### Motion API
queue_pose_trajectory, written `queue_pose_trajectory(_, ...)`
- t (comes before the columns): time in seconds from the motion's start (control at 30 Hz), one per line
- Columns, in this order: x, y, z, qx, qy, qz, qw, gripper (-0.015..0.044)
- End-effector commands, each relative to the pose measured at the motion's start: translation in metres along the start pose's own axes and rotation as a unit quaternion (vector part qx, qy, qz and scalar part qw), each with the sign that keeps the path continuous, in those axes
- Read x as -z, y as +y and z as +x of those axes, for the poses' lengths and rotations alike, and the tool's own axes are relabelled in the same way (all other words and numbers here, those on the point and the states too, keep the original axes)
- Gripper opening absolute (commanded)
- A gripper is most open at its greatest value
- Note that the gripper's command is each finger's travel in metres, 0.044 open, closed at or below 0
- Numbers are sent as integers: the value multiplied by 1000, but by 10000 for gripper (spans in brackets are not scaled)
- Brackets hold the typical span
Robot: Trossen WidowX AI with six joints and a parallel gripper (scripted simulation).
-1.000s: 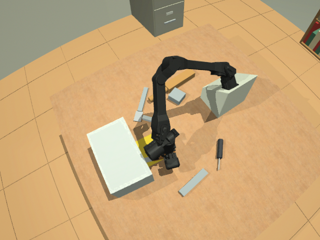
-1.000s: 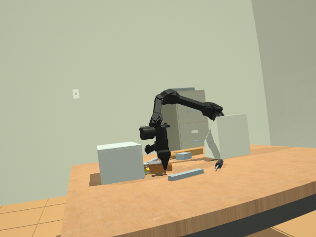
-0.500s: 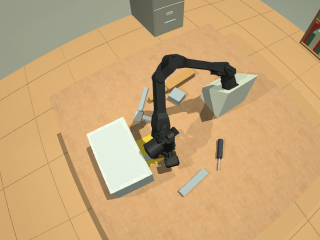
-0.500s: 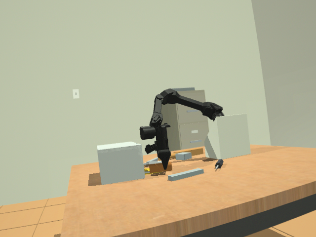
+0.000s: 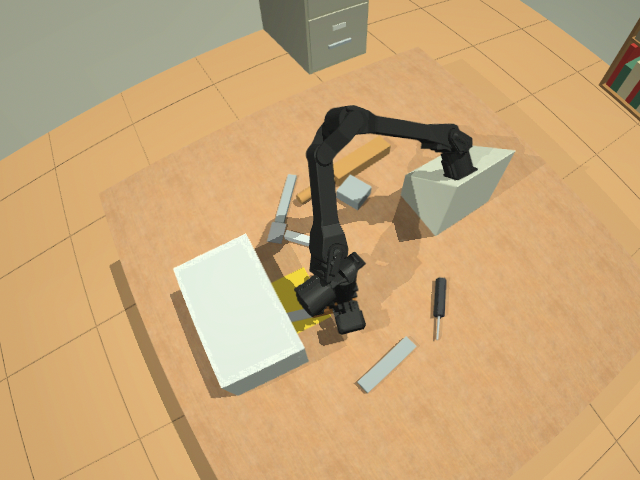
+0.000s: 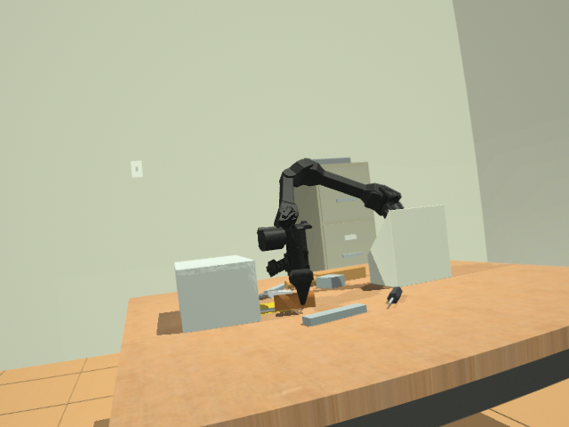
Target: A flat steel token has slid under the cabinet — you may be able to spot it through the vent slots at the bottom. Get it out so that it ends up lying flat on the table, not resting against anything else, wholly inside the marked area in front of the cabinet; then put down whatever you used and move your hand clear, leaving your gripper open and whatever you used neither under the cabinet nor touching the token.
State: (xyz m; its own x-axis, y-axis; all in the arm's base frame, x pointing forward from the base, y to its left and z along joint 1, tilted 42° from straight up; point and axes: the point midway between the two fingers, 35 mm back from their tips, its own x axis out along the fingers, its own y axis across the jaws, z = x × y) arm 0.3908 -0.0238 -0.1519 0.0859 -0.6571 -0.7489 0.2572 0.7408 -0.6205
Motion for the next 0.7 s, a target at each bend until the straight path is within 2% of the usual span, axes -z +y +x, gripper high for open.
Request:
queue_pose_trajectory(0.0,7,0,1,1,1,2,1000,0)
queue_pose_trajectory(0.67,31,1,1,1,2,2,1000,0)
